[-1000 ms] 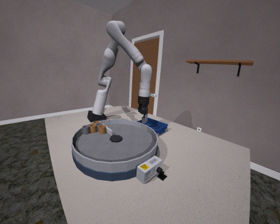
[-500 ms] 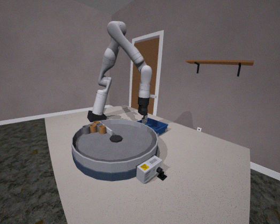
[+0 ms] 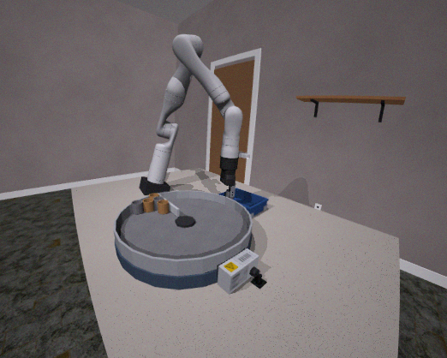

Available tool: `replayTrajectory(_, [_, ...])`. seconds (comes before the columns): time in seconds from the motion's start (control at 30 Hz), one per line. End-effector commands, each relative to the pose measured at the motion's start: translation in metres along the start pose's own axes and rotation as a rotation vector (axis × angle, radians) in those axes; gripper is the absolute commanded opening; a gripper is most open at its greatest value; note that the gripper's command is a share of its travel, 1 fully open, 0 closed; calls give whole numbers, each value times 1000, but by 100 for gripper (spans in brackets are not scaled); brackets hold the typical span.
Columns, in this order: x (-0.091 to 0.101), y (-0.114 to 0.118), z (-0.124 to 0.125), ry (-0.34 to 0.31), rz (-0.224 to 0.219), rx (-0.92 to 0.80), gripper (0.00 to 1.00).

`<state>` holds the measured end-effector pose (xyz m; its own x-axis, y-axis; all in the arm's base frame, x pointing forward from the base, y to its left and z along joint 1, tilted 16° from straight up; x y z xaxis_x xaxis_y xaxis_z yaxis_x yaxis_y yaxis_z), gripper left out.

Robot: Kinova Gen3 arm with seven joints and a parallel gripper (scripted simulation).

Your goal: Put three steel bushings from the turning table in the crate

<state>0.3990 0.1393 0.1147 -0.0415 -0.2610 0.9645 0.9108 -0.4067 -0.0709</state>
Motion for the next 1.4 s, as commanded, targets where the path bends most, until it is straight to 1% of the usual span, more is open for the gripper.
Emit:
replayTrajectory(0.0, [-2, 0, 1, 3, -2, 0, 0])
replayTrajectory(0.3, [-3, 0, 1, 0, -1, 2, 0])
replayTrajectory(0.43, [-10, 0, 1, 1, -1, 2, 0])
replayTrajectory(0.87, [-10, 0, 1, -2, 0, 4, 0])
replayTrajectory(1.0, [-17, 0, 1, -2, -1, 4, 0])
replayTrajectory(1.37, [-17, 0, 1, -2, -1, 4, 0])
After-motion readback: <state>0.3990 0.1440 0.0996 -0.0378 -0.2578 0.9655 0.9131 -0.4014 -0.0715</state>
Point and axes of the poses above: the point where the finger pads meet when closed, its own x axis back along the fingers, its own y axis across the jaws, z = x × y, the point moved 3 cm from there along x, back along the fingers, and after that the axes turned 1 degree about x, right-handed, at the moved point
